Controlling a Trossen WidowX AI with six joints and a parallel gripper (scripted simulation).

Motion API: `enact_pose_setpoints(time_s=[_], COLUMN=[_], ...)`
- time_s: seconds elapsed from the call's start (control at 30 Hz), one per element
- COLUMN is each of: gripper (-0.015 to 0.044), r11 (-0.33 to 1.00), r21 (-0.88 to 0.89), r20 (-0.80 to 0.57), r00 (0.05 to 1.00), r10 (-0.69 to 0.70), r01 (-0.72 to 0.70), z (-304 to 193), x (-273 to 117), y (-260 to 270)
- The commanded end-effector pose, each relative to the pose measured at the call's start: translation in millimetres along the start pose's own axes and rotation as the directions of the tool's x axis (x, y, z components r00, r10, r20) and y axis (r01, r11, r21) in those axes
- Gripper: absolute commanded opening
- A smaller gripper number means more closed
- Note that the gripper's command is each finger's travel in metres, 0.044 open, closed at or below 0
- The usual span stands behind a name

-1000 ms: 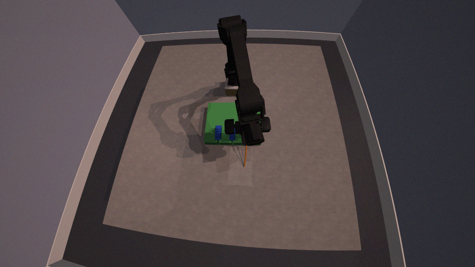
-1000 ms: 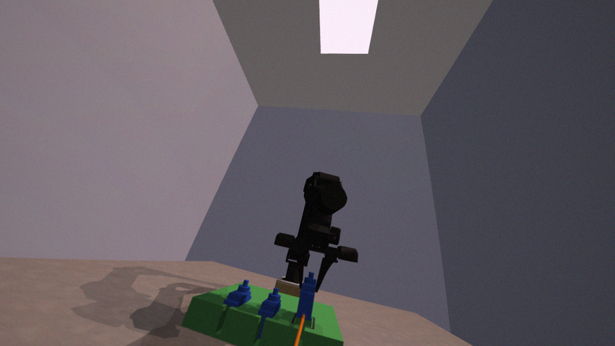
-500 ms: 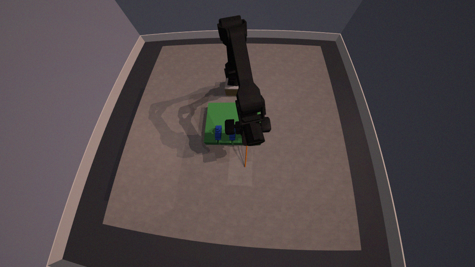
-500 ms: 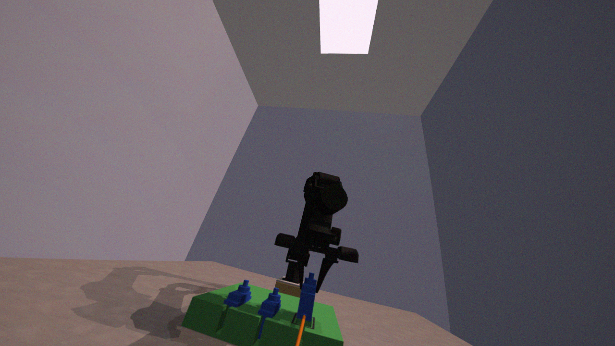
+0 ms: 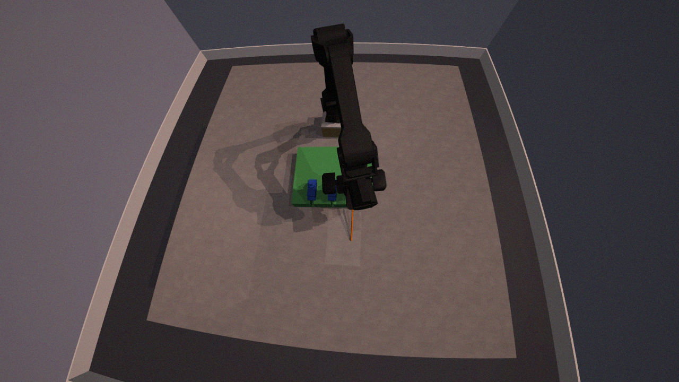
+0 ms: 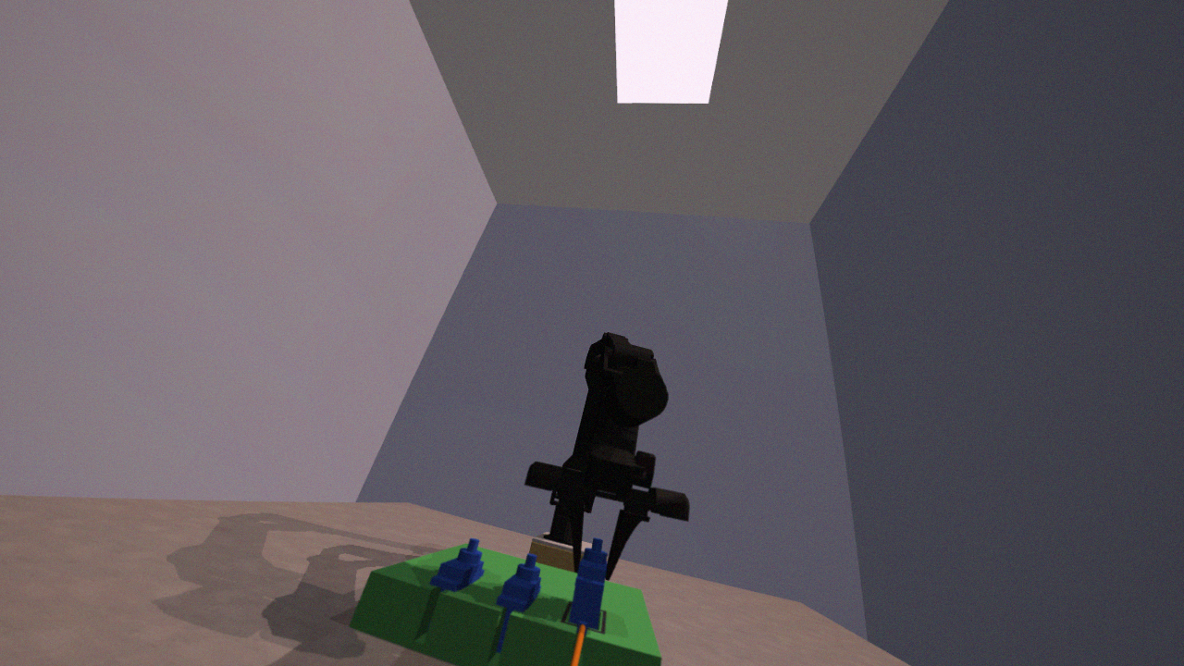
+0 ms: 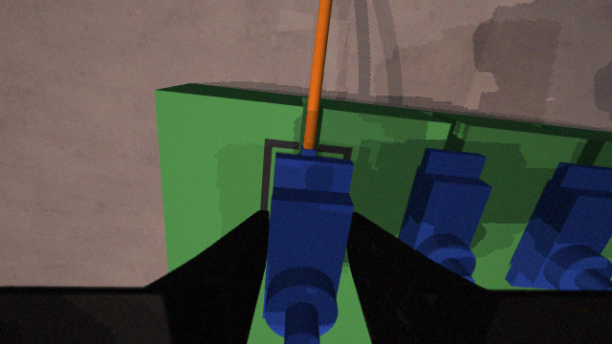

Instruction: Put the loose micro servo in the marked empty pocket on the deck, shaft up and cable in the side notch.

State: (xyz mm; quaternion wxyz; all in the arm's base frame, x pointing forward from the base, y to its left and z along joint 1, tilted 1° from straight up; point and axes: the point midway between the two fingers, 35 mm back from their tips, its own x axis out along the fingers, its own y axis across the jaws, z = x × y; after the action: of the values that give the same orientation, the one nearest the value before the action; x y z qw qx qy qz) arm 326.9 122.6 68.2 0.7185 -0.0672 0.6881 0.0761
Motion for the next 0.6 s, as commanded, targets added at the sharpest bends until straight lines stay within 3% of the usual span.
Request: enact_pose_setpoints(time_s=[0.0, 0.57], gripper=[0.0000, 0.0000], r11=[1.000, 1.000], r21=[-0.004, -0.004], r20=[0.003, 0.003], r00=[1.000, 1.000], r10=[-0.001, -0.001], r01=[0.001, 0.001], z=[0.6, 0.6], x=[3.2, 20.3], y=[-0.1, -0.1])
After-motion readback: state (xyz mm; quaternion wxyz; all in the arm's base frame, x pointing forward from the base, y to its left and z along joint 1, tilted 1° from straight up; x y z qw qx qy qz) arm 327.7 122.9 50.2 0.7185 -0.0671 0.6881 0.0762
